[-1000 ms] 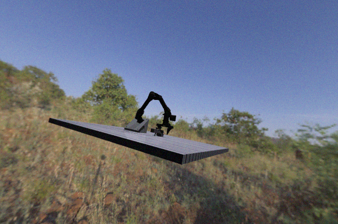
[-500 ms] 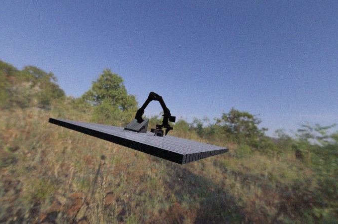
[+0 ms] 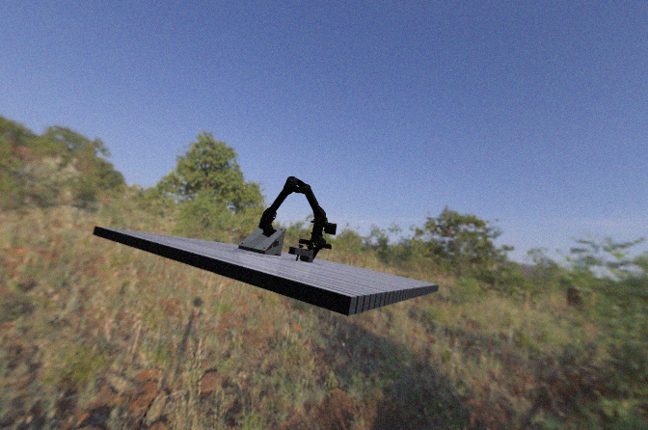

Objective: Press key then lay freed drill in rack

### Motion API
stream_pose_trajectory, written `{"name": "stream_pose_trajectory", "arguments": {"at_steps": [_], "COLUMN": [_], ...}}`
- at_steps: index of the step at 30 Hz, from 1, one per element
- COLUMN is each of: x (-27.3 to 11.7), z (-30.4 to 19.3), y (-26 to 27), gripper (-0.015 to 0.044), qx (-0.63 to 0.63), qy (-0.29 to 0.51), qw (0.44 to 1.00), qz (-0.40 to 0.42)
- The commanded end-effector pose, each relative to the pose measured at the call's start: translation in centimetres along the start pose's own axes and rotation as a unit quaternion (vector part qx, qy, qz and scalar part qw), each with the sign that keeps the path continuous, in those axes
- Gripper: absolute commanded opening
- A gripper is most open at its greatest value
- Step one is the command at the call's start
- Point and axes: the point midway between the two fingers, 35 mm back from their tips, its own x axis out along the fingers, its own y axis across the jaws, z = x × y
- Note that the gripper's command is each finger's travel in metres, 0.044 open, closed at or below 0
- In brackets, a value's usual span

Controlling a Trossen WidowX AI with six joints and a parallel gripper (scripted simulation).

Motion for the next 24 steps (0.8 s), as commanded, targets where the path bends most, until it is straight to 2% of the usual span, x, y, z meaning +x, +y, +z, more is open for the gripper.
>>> {"name": "stream_pose_trajectory", "arguments": {"at_steps": [1, 24], "x": [0.0, -0.2], "z": [0.0, 2.6], "y": [-0.1, -0.2], "gripper": [0.0, 0.0], "qx": [0.001, -0.002], "qy": [0.0, 0.002], "qw": [1.0, 1.0], "qz": [-0.002, -0.003]}}
